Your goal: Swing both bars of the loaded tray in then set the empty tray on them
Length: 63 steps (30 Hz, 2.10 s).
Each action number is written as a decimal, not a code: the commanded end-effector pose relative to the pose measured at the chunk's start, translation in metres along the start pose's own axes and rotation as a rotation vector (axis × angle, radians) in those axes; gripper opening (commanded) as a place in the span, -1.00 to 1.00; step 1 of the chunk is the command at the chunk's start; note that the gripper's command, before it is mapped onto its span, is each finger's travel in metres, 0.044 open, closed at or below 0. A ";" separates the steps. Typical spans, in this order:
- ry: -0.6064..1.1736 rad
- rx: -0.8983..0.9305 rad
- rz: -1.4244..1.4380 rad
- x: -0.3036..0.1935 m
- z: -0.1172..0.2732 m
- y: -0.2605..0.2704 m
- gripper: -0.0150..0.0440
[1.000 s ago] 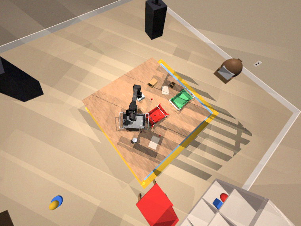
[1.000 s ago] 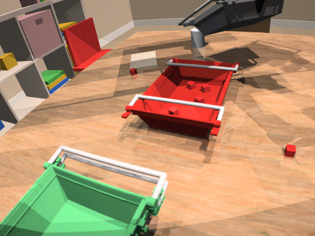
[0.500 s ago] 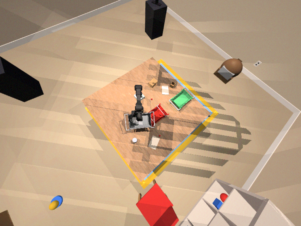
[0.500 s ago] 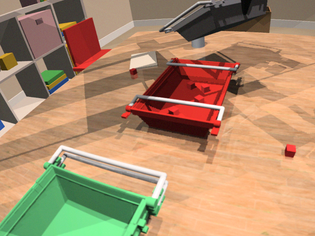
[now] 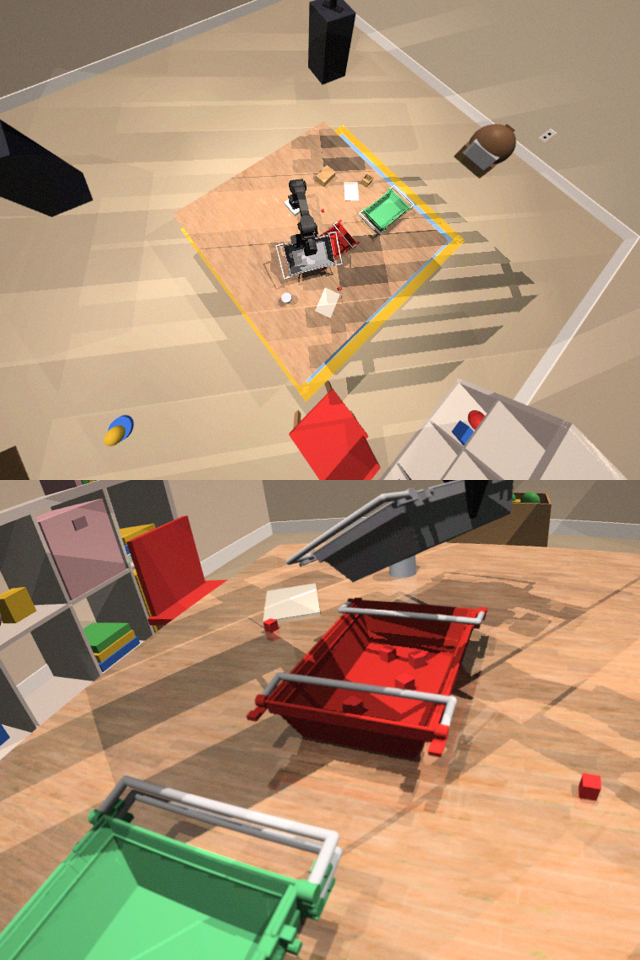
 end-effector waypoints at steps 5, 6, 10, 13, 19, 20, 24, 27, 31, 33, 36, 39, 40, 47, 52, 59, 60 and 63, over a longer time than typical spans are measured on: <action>0.001 0.030 0.079 -0.032 0.007 -0.007 -0.49; 0.001 0.030 0.089 -0.035 0.007 -0.008 -0.49; 0.002 0.030 0.128 -0.050 0.007 -0.011 -0.49; 0.003 0.030 0.157 -0.061 0.007 -0.015 -0.49; 0.004 0.030 0.216 -0.082 0.007 -0.022 -0.49; 0.004 0.030 0.226 -0.086 0.007 -0.024 -0.49; 0.005 0.030 0.265 -0.100 0.007 -0.030 -0.49; 0.006 0.031 0.294 -0.110 0.007 -0.035 -0.49; 0.007 0.031 0.334 -0.123 0.007 -0.042 -0.49; 0.008 0.031 0.353 -0.129 0.007 -0.046 -0.49; 0.009 0.031 0.381 -0.138 0.007 -0.052 -0.49; 0.009 0.031 0.387 -0.141 0.007 -0.053 -0.49; 0.009 0.031 0.387 -0.141 0.007 -0.053 -0.49; 0.009 0.031 0.387 -0.141 0.007 -0.053 -0.49; 0.009 0.031 0.387 -0.141 0.007 -0.053 -0.49; 0.009 0.031 0.387 -0.141 0.007 -0.053 -0.49; 0.009 0.031 0.387 -0.141 0.007 -0.053 -0.49; 0.009 0.031 0.387 -0.141 0.007 -0.053 -0.49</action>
Point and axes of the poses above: the point midway between the two fingers, 35 mm back from their tips, its own z axis back along the fingers, its own y axis across the jaws, x = y × z, the point moved 7 cm from there along z, back along the fingers, and after that the axes turned 7 degrees about -z, right-handed, at the moved point
